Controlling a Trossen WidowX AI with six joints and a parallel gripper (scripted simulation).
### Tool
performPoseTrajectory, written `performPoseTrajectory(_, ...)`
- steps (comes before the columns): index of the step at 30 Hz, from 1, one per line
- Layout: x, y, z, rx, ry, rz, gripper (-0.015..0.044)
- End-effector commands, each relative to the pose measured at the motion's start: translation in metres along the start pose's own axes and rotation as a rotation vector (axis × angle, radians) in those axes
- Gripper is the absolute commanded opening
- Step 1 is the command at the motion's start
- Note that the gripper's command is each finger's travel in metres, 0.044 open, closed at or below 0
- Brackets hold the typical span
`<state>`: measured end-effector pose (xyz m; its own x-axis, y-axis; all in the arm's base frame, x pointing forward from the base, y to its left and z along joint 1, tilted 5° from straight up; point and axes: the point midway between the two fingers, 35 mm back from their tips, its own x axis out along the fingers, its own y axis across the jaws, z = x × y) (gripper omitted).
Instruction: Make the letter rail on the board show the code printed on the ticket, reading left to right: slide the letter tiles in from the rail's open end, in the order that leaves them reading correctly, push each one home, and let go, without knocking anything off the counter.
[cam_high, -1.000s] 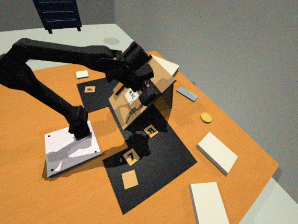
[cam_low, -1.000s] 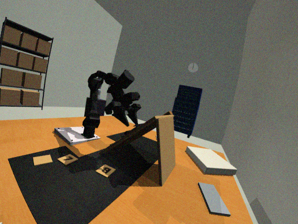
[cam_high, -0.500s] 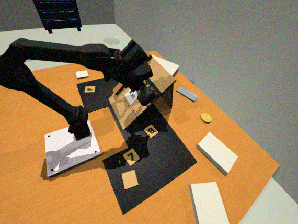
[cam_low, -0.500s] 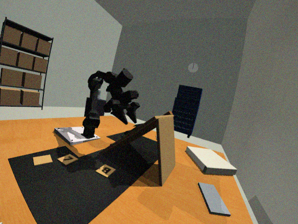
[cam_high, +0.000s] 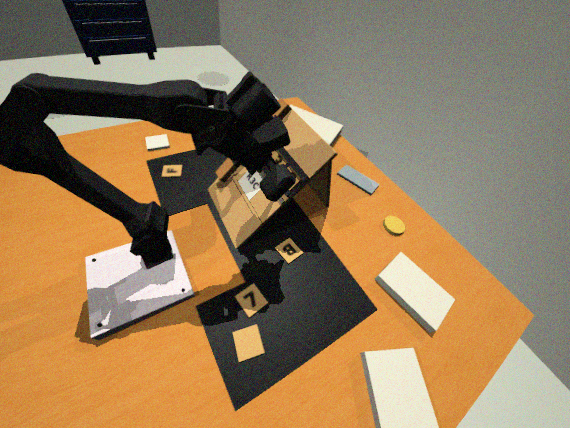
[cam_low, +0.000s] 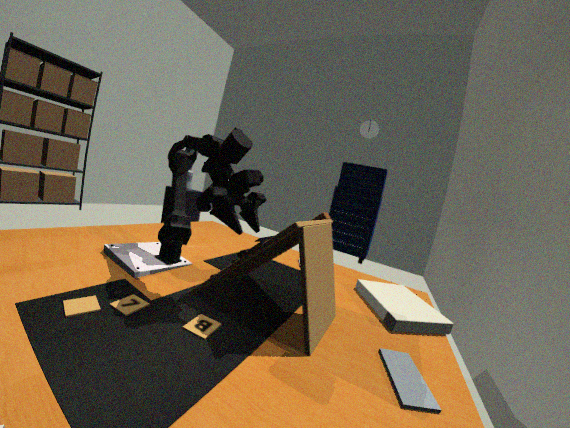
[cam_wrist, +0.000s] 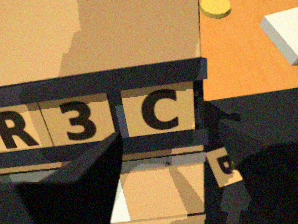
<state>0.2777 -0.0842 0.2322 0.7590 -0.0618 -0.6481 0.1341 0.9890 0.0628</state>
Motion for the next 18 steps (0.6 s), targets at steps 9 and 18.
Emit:
performPoseTrajectory(9, -0.0071, 0.0022, 0.0010, -0.004, -0.001, 0.005, 0.0295)
performPoseTrajectory(18, -0.0057, 0.0011, 0.0003, 0.000, 0.001, 0.000, 0.0111)
